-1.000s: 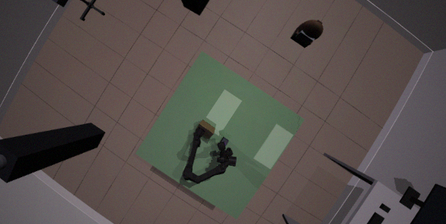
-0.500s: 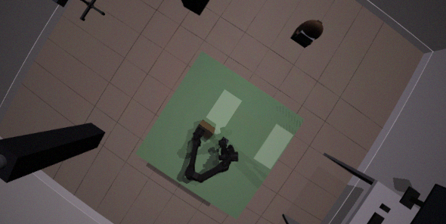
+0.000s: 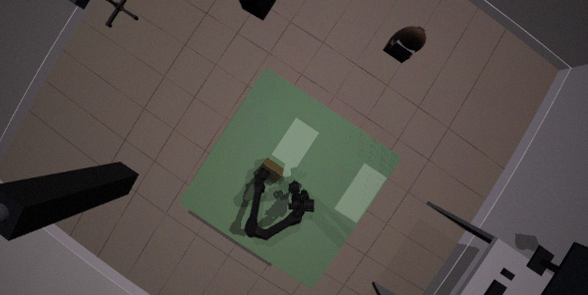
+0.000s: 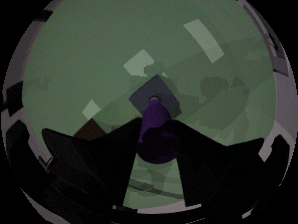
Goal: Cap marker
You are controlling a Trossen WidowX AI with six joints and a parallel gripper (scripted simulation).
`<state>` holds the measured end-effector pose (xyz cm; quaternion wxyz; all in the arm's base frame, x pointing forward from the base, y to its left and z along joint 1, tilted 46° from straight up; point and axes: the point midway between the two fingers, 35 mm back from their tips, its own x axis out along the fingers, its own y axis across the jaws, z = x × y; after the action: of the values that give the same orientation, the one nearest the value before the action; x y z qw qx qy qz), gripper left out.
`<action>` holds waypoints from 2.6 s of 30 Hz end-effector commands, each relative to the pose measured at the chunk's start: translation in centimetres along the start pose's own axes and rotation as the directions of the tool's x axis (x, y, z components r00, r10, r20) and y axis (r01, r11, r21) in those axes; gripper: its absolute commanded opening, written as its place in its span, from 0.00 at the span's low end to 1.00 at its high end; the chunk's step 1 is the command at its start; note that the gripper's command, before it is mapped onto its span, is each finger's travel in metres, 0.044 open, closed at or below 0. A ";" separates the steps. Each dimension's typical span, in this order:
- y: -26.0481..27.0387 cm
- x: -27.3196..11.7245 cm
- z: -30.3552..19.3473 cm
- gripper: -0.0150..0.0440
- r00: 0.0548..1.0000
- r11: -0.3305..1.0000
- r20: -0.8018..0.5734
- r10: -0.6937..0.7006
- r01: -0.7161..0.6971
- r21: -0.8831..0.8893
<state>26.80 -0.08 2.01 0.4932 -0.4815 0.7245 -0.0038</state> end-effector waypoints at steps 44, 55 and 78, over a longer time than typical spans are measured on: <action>0.0 4.3 -0.2 0.70 1.000 1.000 -0.005 -0.002 0.002 0.000; -0.1 2.2 0.0 1.00 1.000 1.000 -0.002 0.000 0.000 -0.001; 0.3 -2.2 -0.2 0.38 1.000 0.680 -0.005 -0.003 0.006 0.733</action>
<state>26.74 1.77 3.78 0.6170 -0.3081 0.6875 -0.2273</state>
